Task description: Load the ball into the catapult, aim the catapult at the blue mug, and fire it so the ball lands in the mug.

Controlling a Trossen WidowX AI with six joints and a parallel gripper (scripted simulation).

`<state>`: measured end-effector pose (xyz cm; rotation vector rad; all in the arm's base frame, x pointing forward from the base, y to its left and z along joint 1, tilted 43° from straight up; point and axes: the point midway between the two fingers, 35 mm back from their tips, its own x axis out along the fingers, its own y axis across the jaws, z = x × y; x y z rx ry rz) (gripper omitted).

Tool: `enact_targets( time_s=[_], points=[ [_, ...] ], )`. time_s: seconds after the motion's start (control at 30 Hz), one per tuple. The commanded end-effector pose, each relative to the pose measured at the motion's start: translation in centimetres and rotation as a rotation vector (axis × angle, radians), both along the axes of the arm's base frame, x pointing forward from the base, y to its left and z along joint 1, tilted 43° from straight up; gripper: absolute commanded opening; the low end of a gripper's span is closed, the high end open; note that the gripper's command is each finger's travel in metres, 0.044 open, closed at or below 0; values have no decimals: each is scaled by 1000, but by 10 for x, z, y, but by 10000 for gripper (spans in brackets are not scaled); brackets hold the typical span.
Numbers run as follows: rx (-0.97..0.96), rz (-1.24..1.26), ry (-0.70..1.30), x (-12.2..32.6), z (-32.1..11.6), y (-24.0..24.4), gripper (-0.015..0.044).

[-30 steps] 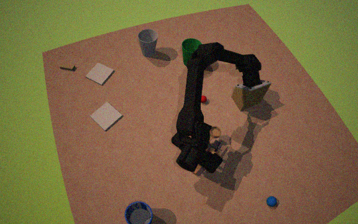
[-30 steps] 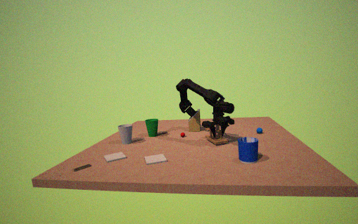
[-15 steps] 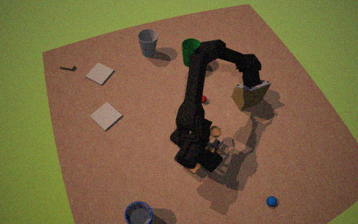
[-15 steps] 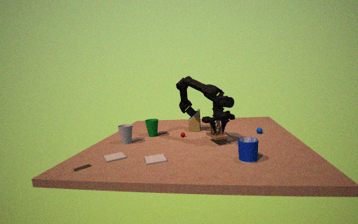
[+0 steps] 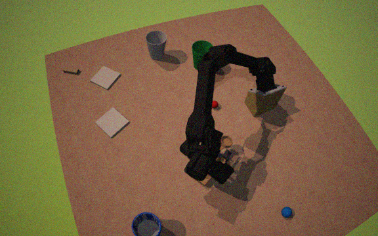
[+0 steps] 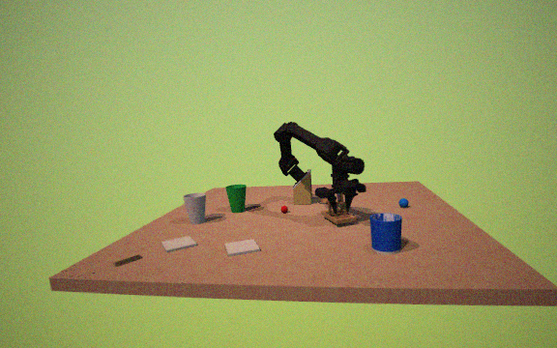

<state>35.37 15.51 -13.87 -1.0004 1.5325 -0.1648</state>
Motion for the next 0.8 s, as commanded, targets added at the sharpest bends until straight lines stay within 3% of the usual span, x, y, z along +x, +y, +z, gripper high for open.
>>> enact_targets(
  time_s=[0.0, 0.4, 0.77],
  points=[
    [-4, 14, 3, -1, -4, -1, 0],
    [-2, 1, 2, 1, -9, -8, 0],
    [-2, 1, 2, 1, -9, -8, 289]
  ],
)
